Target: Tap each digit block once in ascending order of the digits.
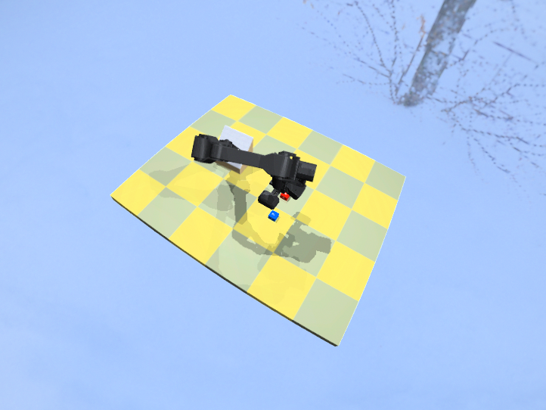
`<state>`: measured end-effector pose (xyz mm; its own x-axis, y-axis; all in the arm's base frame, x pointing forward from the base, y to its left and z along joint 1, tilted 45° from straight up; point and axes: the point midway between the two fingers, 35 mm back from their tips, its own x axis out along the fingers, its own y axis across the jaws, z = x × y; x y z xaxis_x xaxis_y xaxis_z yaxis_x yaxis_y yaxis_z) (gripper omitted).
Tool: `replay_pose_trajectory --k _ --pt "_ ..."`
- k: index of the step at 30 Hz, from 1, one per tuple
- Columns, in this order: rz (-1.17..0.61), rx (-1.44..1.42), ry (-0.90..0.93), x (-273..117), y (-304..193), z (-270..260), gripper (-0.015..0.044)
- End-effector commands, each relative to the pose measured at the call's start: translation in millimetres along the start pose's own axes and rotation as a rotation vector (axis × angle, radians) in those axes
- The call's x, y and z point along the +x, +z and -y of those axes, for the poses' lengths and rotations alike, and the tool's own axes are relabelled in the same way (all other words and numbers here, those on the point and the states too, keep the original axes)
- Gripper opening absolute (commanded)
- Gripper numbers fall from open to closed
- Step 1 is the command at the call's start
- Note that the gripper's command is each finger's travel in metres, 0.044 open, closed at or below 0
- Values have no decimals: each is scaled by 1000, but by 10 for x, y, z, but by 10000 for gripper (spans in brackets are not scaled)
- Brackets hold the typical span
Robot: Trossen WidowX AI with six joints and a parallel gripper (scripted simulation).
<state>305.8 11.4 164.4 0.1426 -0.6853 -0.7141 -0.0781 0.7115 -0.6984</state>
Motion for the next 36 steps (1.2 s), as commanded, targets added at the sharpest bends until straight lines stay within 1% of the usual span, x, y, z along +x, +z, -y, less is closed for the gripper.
replay_pose_trajectory --k 1,7,9,15,20,22,26,28,34,35,36 --pt "0 -7 -6 0 -6 11 400" --pt "0 -7 -5 -2 -21 -3 400" --pt "0 -8 -1 -18 -144 -116 400" --pt "-4 -11 -2 -4 -777 -524 400" --pt "-4 -11 -4 6 -849 -556 400" --pt "-4 -11 -2 94 -837 -562 348" --pt "-2 -10 -1 627 -826 -560 242" --pt "-3 -10 -6 793 -848 -546 190" --pt "-3 -9 -7 814 -851 -544 32" --pt "-3 -9 -7 814 -851 -544 20" --pt "-3 -9 -7 814 -851 -544 20"
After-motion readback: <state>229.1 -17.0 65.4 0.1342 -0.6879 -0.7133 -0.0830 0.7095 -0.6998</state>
